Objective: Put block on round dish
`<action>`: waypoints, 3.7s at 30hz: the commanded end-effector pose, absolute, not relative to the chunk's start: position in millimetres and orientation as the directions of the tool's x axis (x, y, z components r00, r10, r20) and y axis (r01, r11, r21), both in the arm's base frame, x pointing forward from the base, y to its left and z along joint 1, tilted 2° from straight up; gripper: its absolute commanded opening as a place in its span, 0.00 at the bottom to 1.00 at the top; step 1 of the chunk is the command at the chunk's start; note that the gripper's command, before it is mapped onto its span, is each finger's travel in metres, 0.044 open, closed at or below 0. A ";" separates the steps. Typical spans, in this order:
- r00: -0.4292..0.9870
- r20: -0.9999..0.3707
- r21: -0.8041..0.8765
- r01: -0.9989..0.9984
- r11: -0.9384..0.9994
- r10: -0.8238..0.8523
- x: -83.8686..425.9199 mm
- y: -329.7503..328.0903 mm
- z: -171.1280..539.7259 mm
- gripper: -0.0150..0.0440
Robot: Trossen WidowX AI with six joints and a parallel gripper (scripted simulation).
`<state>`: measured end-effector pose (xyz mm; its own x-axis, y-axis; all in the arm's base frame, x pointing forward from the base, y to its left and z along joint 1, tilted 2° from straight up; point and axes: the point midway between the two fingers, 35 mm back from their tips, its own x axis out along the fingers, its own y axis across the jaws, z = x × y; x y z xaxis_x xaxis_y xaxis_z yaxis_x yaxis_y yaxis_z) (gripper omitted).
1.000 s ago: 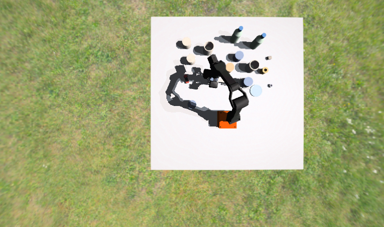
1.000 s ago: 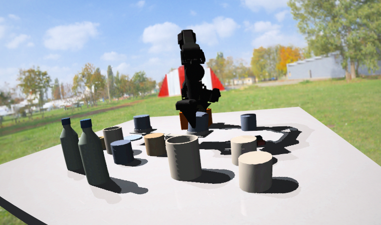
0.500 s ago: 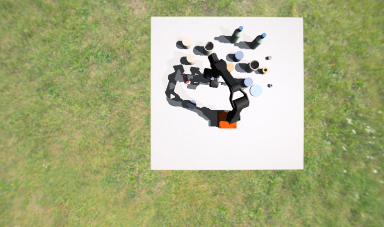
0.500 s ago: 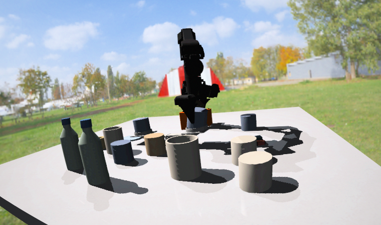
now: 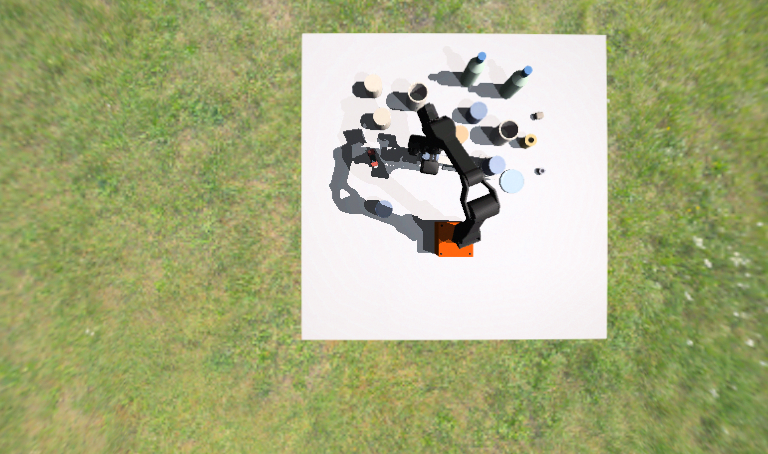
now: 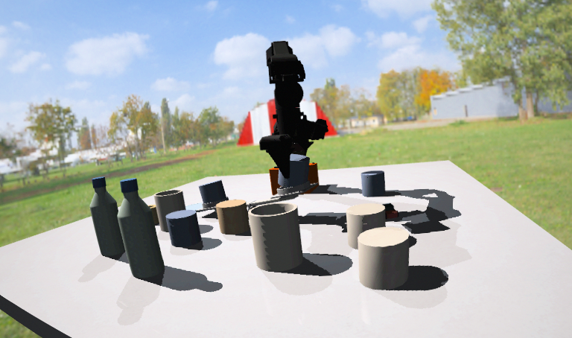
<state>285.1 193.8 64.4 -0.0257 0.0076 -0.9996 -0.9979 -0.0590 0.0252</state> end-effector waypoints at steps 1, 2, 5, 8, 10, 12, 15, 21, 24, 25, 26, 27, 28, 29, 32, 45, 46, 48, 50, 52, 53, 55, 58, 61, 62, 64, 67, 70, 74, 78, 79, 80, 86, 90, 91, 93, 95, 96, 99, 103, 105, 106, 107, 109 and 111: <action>-0.002 -0.999 -0.002 -0.997 -0.071 0.045 287.7 201.7 78.9 0.25; -0.002 -0.999 -0.002 -0.997 -0.071 0.045 287.6 201.6 80.2 0.25; -0.002 -0.999 -0.002 -0.997 -0.071 0.045 287.5 201.3 84.1 0.25; -0.002 -0.999 -0.002 -0.997 -0.071 0.045 287.3 201.0 87.9 0.25; -0.002 -0.999 -0.002 -0.997 -0.071 0.045 287.1 200.8 90.5 0.25; -0.002 -0.999 -0.002 -0.997 -0.071 0.045 286.9 200.5 93.1 0.25; -0.002 -0.999 -0.002 -0.997 -0.071 0.045 286.6 200.1 97.0 0.25; -0.002 -0.999 -0.002 -0.997 -0.071 0.045 285.9 199.3 104.7 0.25; -0.002 -0.999 -0.002 -0.997 -0.071 0.045 285.4 198.8 108.6 0.25; -0.002 -0.999 -0.002 -0.997 -0.071 0.045 285.3 198.6 109.9 0.25; -0.002 -0.999 -0.002 -0.997 -0.071 0.045 285.1 198.5 111.2 0.25; -0.002 -0.999 -0.002 -0.997 -0.071 0.045 284.9 198.3 112.5 0.25; -0.002 -0.999 -0.002 -0.997 -0.071 0.045 284.8 198.1 113.8 0.25; -0.002 -0.999 -0.002 -0.997 -0.071 0.045 284.6 197.9 115.1 0.25; -0.002 -0.999 -0.001 -0.997 -0.071 0.045 284.0 197.4 119.0 0.25; -0.002 -0.999 -0.001 -0.997 -0.071 0.045 281.7 195.2 132.5 0.25; -0.002 -0.999 -0.001 -0.997 -0.071 0.045 281.7 195.2 132.5 0.25; -0.011 -0.999 0.008 -0.998 -0.067 0.036 282.1 195.3 126.6 0.25; -0.011 -0.999 0.008 -0.998 -0.067 0.036 282.1 195.3 126.6 0.25; -0.011 -0.999 0.008 -0.998 -0.067 0.036 282.1 195.3 126.6 0.25; -0.011 -0.999 0.008 -0.998 -0.067 0.036 282.1 195.3 126.6 0.25; -0.011 -0.999 0.008 -0.998 -0.067 0.036 282.1 195.3 126.6 0.25; -0.011 -0.999 0.008 -0.998 -0.067 0.036 282.1 195.3 126.6 0.25; -0.011 -0.999 0.008 -0.998 -0.067 0.036 282.1 195.3 126.6 0.25; -0.011 -0.999 0.008 -0.998 -0.067 0.036 282.1 195.3 126.6 0.25; -0.011 -0.999 0.008 -0.998 -0.067 0.036 282.1 195.3 126.6 0.25; -0.011 -0.999 0.008 -0.998 -0.067 0.036 282.1 195.3 126.6 0.25; -0.011 -0.999 0.008 -0.998 -0.067 0.036 282.1 195.3 126.6 0.25; -0.011 -0.999 0.008 -0.998 -0.067 0.036 282.1 195.3 126.6 0.25; -0.011 -0.999 0.008 -0.998 -0.067 0.036 282.1 195.3 126.6 0.25; -0.011 -0.999 0.008 -0.998 -0.067 0.036 282.1 195.3 126.6 0.25; -0.011 -0.999 0.008 -0.998 -0.067 0.036 282.1 195.3 126.6 0.25; -0.011 -0.999 0.008 -0.998 -0.067 0.036 282.1 195.3 126.6 0.25; -0.011 -0.999 0.008 -0.998 -0.067 0.036 282.1 195.3 126.6 0.25; -0.011 -0.999 0.008 -0.998 -0.067 0.036 282.1 195.3 126.6 0.25; -0.011 -0.999 0.008 -0.998 -0.067 0.036 282.1 195.3 126.6 0.25; -0.011 -0.999 0.008 -0.998 -0.067 0.036 282.1 195.3 126.6 0.25; -0.011 -0.999 0.008 -0.998 -0.067 0.036 282.1 195.3 126.6 0.25; -0.011 -0.999 0.008 -0.998 -0.067 0.036 282.1 195.3 126.6 0.25; -0.010 -0.999 0.008 -0.998 -0.067 0.037 277.8 201.6 121.8 0.25; -0.010 -0.999 0.007 -0.998 -0.068 0.038 271.5 210.0 115.3 0.25; -0.010 -0.999 0.007 -0.998 -0.068 0.038 268.2 214.1 112.1 0.25; -0.009 -0.999 0.007 -0.998 -0.068 0.039 264.8 218.1 108.8 0.25; -0.009 -0.999 0.007 -0.998 -0.068 0.040 257.7 225.9 102.4 0.25; -0.009 -0.999 0.006 -0.998 -0.068 0.041 250.4 233.3 95.9 0.25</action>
<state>261.3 221.9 106.0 -0.0085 0.0407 -0.9991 -0.9976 -0.0689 0.0057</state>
